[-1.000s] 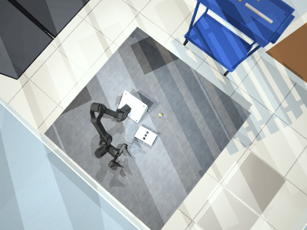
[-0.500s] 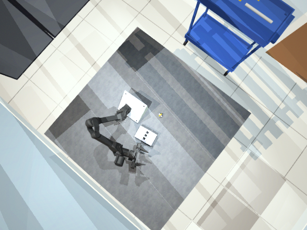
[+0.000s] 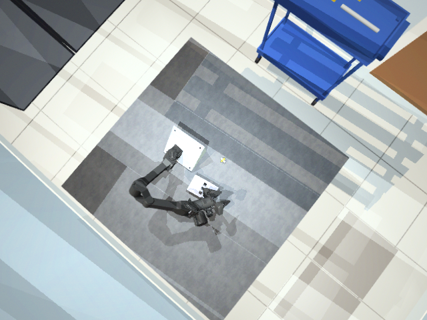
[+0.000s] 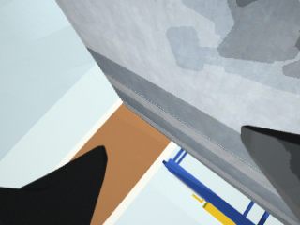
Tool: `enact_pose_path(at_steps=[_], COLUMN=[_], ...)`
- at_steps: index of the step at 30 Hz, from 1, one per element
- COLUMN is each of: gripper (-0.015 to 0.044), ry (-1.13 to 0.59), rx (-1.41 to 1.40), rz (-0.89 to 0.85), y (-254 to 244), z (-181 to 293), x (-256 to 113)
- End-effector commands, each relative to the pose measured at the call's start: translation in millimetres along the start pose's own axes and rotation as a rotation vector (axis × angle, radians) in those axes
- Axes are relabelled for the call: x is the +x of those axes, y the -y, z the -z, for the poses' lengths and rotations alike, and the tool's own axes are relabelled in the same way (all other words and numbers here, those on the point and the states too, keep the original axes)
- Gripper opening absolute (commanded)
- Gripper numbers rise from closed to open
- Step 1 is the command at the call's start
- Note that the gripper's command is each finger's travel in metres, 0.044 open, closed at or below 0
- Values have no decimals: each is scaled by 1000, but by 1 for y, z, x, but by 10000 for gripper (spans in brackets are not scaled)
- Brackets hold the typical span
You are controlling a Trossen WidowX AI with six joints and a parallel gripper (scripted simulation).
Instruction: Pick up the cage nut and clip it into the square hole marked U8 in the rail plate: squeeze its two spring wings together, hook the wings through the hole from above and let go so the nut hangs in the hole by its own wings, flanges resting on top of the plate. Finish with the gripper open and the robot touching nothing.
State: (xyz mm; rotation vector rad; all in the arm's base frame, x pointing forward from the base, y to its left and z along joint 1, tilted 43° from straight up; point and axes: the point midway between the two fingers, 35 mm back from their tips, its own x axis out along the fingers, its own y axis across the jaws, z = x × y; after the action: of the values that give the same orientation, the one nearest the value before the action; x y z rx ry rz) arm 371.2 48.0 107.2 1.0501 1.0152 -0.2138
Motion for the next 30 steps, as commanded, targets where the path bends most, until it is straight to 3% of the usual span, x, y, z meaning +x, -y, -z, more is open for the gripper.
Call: enact_pose_path(at_steps=[1,11,20,30], gripper=[440,440,440,440], ry=[-128,-456,-932,-974], rx=[-452,-1331,-2253,-2318], rz=[290,700,1076,1105], y=[26,72,103,104], z=[52,132,187,190], x=[45,74,73,73])
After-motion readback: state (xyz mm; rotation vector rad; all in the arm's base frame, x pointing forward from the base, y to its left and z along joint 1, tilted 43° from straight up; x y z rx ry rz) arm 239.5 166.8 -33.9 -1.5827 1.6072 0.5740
